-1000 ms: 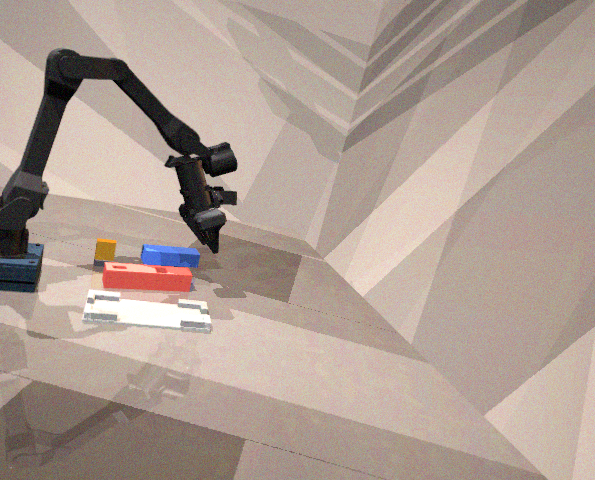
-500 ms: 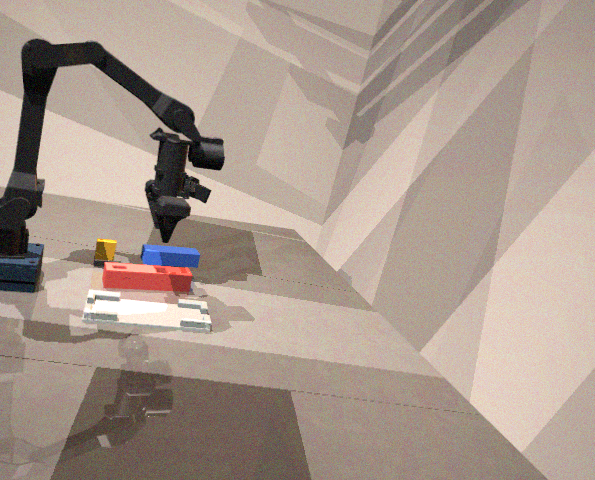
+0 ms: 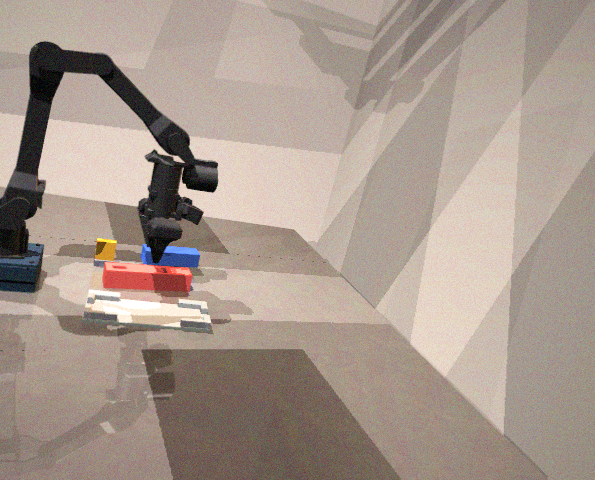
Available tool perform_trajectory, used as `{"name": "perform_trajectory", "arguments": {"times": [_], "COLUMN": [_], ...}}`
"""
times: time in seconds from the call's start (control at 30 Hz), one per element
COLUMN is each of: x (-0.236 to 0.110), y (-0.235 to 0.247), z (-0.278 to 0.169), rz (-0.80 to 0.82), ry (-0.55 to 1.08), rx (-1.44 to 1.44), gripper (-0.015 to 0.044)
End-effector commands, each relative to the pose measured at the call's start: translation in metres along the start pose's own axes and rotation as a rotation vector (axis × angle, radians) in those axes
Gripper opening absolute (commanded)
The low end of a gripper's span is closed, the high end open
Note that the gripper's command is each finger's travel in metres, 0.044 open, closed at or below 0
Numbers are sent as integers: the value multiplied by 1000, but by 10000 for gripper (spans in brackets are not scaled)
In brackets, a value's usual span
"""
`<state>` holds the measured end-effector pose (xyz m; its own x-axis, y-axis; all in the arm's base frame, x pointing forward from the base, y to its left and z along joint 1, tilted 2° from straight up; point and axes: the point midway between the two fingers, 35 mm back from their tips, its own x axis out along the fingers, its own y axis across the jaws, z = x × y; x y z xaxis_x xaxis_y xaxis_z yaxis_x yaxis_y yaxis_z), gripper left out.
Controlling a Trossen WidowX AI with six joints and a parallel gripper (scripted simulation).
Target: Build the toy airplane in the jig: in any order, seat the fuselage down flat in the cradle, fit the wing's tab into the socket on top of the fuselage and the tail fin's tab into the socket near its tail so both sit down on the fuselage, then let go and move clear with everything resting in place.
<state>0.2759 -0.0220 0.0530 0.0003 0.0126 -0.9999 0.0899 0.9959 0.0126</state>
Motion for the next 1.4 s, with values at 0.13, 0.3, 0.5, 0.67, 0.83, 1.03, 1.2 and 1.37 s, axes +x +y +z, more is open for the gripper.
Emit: {"name": "perform_trajectory", "arguments": {"times": [0.13, 0.3, 0.5, 0.67, 0.83, 1.03, 1.2, 1.37], "x": [19, 23, 33, 41, 49, 59, 67, 69], "y": [1, 1, 1, 1, 1, 1, 1, 1], "z": [0, 0, 1, 1, 1, 1, 0, 0], "rz": [4, 4, 4, 4, 4, 4, 4, 4], "ry": [-2, -2, -2, -2, -2, -2, -2, -2], "rx": [-4, -4, -4, -4, -4, -4, -4, -4], "gripper": [440, 440, 440, 440, 440, 440, 440, 387]}}
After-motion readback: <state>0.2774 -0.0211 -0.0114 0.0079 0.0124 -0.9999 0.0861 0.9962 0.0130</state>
